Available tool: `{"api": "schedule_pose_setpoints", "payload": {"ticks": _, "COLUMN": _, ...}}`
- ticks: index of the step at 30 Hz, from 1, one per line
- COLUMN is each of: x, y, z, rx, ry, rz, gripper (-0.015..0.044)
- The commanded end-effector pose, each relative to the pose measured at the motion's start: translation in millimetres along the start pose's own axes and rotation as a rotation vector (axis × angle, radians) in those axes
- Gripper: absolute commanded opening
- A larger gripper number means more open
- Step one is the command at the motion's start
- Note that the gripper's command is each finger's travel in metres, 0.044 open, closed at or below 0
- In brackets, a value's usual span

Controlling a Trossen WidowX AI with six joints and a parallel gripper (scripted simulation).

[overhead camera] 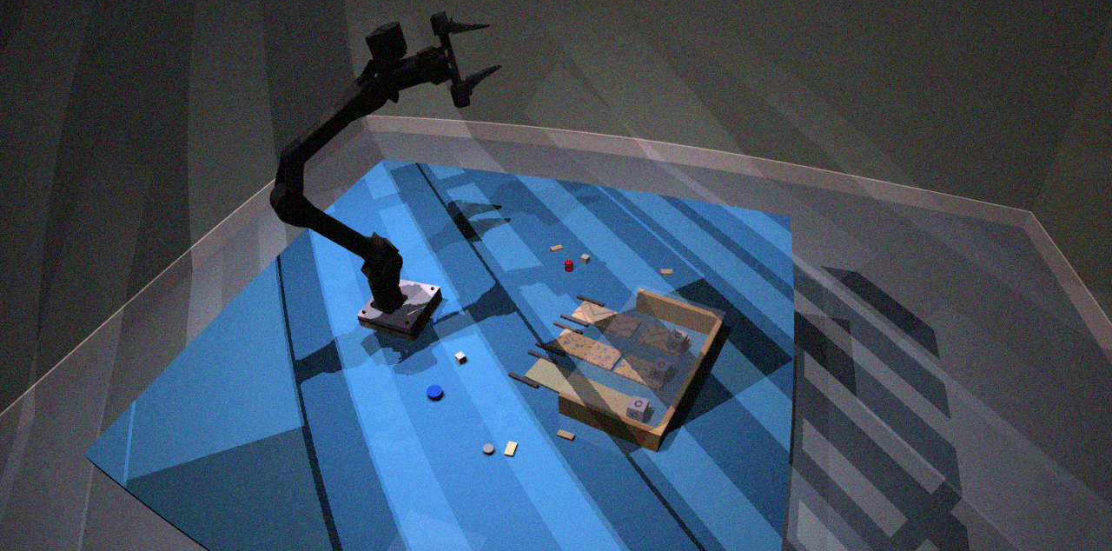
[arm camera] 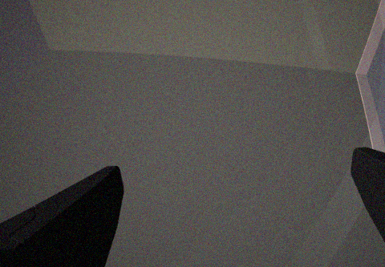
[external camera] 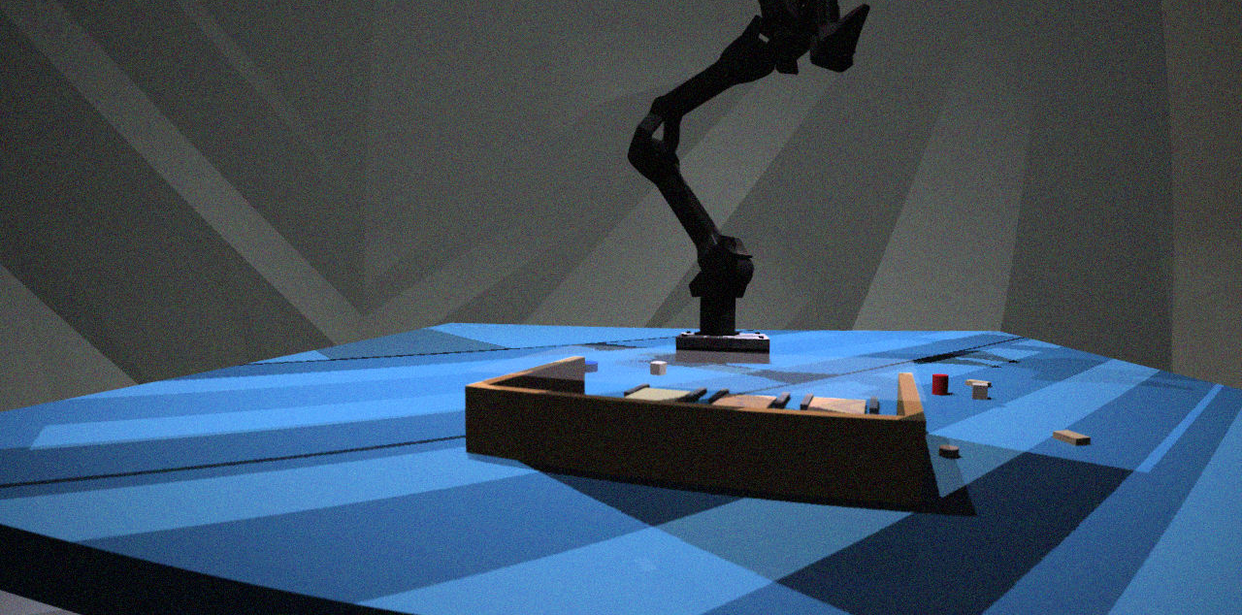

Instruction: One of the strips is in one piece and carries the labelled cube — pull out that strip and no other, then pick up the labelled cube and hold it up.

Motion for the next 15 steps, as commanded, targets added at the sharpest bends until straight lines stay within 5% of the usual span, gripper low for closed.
{"api": "schedule_pose_setpoints", "payload": {"ticks": 1, "x": -59.1, "y": 4.9, "z": 24.2, "rx": -0.005, "ry": -0.151, "rz": -0.293, "gripper": 0.04}}
{"api": "schedule_pose_setpoints", "payload": {"ticks": 15, "x": -244.6, "y": 65.7, "z": 34.4, "rx": 0.206, "ry": -0.63, "rz": -1.021, "gripper": 0.04}}
Point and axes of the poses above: the point midway between the two fingers, 35 mm back from their tips, its own z axis out along the fingers, its own x axis across the jaws, y = z × x, the point moved 2 cm from there along -z, back along the fingers, and after that the axes turned 12 degrees about -z, right-handed, at the moved point
